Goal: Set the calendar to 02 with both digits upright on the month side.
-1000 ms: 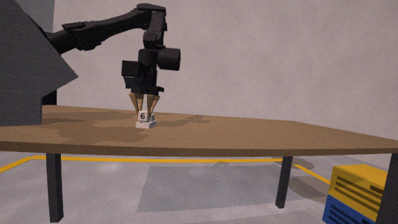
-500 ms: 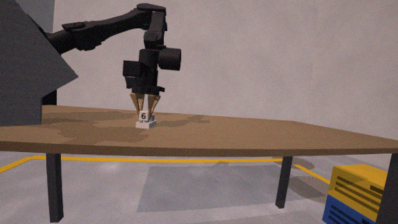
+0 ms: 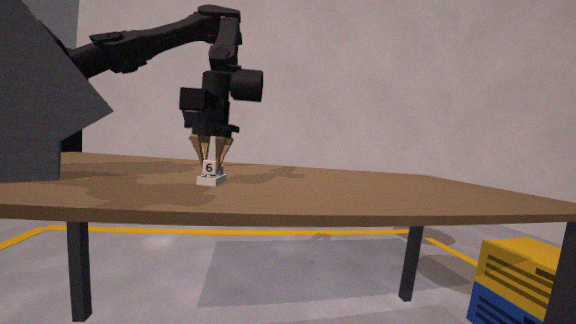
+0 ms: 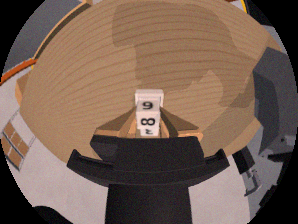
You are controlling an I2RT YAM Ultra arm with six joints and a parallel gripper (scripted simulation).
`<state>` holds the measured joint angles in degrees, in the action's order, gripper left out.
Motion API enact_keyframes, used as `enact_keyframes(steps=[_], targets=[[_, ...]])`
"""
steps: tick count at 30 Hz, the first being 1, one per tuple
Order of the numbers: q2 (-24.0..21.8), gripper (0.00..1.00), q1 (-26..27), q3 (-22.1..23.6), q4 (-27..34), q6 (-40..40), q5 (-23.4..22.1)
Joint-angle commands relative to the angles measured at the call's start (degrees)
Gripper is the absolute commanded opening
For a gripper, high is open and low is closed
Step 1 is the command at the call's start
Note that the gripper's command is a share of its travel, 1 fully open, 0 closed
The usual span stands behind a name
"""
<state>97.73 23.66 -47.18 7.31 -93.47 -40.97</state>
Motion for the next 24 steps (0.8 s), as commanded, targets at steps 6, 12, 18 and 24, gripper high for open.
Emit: enact_keyframes(steps=[6, 12, 18, 24], targets=[[-0.17, 0.26, 0.20, -0.17, 0.04, 0.04, 0.37], [-0.16, 0.26, 0.19, -0.17, 0.03, 0.03, 0.37], [-0.06, 0.26, 0.13, -0.17, -0.12, -0.05, 0.41], [0.21, 0.26, -0.08, -0.16, -0.54, -0.28, 0.52]])
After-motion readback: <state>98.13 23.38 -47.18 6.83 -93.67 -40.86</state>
